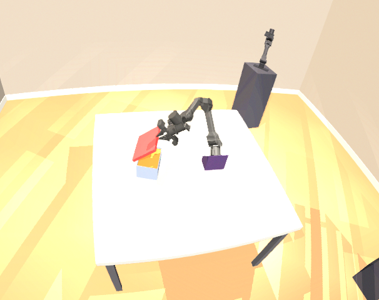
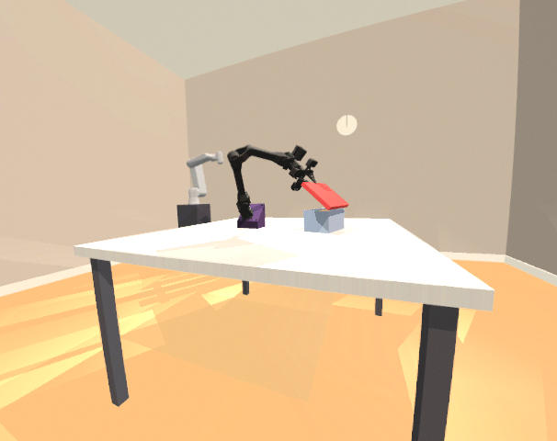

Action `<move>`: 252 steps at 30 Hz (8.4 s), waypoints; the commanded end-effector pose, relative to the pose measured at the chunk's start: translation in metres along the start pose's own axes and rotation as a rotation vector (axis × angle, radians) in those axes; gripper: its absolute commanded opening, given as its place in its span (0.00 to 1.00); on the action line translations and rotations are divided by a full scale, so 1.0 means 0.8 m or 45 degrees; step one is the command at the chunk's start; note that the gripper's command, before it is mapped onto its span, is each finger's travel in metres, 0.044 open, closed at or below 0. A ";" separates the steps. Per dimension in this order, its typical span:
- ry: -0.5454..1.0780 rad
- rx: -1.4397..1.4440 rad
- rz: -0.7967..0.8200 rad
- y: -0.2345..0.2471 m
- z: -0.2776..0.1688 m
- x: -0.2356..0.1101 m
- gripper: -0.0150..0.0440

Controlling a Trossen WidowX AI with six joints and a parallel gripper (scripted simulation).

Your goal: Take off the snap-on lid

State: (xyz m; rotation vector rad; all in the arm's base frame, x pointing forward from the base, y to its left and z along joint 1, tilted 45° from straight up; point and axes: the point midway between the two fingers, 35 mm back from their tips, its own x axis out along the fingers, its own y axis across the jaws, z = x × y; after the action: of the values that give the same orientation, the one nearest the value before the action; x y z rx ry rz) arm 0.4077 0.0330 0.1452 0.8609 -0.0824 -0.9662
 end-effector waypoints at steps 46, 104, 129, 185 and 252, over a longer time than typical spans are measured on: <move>0.008 -0.004 0.008 -0.008 0.120 -0.013 0.25; 0.006 -0.011 0.007 -0.018 0.263 -0.025 0.25; 0.005 -0.013 0.007 -0.022 0.326 -0.030 0.25; 0.001 -0.012 0.011 -0.063 0.332 0.000 0.25; -0.004 -0.012 0.015 -0.113 0.334 0.042 0.25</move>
State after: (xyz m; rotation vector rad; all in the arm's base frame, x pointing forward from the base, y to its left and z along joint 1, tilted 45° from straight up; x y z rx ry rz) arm 0.2513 -0.1789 0.2562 0.8505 -0.0892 -0.9698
